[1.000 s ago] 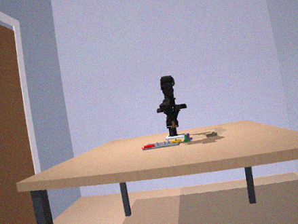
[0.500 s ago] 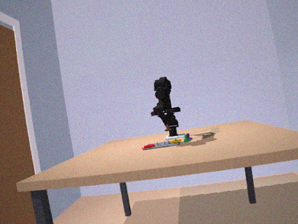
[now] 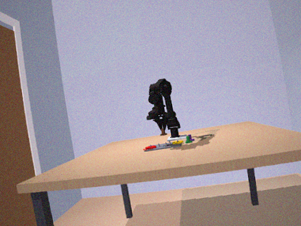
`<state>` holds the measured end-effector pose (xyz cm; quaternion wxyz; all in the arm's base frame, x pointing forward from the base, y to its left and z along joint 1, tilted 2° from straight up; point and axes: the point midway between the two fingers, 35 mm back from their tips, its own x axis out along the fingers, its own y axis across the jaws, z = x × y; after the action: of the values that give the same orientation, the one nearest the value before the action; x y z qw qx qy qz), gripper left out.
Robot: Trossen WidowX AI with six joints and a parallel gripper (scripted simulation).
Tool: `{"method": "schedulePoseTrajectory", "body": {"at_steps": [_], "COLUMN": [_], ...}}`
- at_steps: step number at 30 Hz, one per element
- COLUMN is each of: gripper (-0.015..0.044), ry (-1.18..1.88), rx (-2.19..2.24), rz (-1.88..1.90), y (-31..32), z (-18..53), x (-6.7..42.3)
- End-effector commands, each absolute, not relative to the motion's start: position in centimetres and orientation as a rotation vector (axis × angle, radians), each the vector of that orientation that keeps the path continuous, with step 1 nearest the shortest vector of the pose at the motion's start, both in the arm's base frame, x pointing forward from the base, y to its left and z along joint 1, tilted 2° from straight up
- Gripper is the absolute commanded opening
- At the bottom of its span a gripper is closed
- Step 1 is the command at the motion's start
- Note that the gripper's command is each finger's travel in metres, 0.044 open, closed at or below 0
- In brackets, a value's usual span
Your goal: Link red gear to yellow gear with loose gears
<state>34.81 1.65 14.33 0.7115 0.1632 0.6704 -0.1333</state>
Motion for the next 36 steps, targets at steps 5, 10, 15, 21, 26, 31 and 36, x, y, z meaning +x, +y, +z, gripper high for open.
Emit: {"method": "schedulePoseTrajectory", "body": {"at_steps": [5,10,15,21,26,31,36], "gripper": [0.0000,0.0000,0.0000,0.0000,0.0000,0.0000,0.0000], "ry": [1.492,1.492,1.491,1.491,1.491,1.491,1.492], "rx": [0.359,0.358,0.358,0.358,0.358,0.358,0.355], "rz": [-0.296,-0.298,-0.299,-0.299,-0.299,-0.299,-0.297], "y": [-0.4,-1.7,-2.3,-2.3,-2.3,-2.3,-2.3], "z": [13.3,12.9,12.7,13.0,13.1,13.1,13.0], "x": [35.1,35.2,35.2,35.2,35.2,35.2,35.2]}}
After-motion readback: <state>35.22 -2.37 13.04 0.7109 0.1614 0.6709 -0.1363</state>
